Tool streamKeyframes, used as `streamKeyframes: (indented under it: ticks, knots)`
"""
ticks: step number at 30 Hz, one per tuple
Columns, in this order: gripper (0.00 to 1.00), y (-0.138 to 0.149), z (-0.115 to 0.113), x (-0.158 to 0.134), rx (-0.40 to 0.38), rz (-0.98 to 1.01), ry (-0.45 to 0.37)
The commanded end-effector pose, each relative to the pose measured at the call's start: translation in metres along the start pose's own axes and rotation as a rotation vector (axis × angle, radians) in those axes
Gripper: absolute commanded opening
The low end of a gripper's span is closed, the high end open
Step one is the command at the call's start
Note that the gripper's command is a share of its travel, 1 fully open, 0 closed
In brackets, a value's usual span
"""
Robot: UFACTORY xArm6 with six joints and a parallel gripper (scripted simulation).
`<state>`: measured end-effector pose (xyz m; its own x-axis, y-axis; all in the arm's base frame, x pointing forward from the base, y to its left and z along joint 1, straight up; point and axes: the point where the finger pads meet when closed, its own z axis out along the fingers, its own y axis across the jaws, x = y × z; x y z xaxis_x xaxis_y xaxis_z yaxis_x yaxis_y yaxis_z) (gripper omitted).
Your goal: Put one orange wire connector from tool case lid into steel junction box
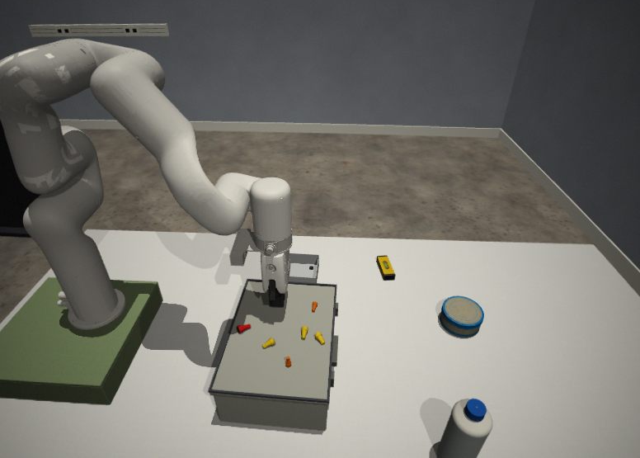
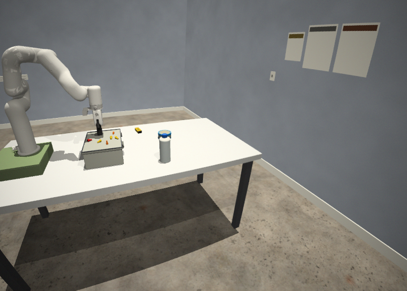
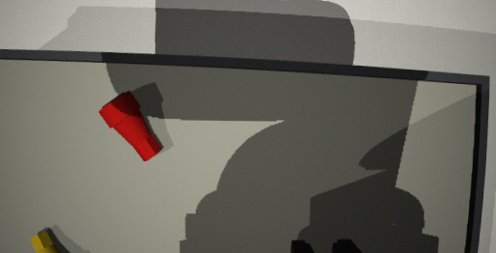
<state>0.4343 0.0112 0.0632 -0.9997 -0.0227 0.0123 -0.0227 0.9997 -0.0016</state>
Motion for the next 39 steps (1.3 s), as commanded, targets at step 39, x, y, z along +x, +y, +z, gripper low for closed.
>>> streamKeyframes:
  ticks: [39]
  knots:
    - [0.03,0.016,-0.067,-0.006,0.0,0.0,-0.009]
